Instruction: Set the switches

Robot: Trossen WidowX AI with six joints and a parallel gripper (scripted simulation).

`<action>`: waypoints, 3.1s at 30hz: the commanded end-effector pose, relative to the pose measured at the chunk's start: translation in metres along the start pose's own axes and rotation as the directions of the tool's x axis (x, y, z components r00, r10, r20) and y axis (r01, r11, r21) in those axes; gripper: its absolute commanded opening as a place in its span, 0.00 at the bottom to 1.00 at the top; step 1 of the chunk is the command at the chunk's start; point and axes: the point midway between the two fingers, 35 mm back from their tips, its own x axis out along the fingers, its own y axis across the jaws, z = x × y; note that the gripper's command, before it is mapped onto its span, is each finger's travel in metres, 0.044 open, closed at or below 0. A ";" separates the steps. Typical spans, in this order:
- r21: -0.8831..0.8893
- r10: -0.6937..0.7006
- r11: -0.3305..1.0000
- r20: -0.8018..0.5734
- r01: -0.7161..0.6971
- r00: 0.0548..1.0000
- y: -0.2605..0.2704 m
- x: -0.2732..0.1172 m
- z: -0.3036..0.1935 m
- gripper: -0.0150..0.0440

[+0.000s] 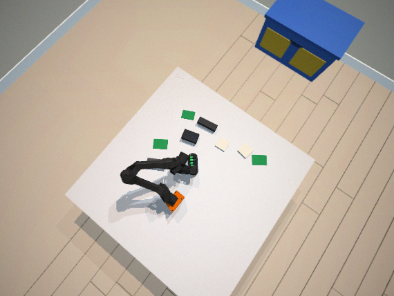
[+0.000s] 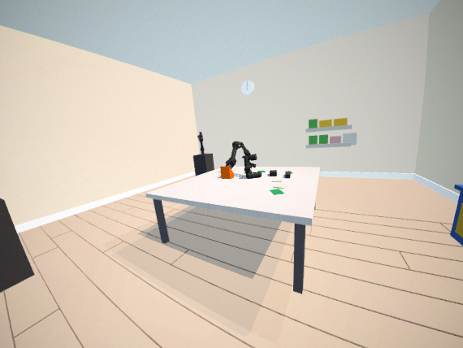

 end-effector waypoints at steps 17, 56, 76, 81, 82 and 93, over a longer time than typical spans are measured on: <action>-0.004 -0.006 1.000 -0.005 0.006 1.000 -0.023 0.007 0.005 0.25; -0.012 0.020 1.000 -0.020 -0.021 1.000 0.010 -0.062 0.007 0.25; -0.255 0.396 0.874 -0.114 -0.412 0.911 -0.077 -0.047 0.122 0.25; -0.319 0.478 0.814 -0.109 -0.487 0.871 -0.103 -0.026 0.135 0.25; -0.325 0.486 0.807 -0.108 -0.493 0.867 -0.106 -0.023 0.136 0.25; -0.355 0.493 0.791 -0.114 -0.499 0.863 -0.105 -0.014 0.137 0.25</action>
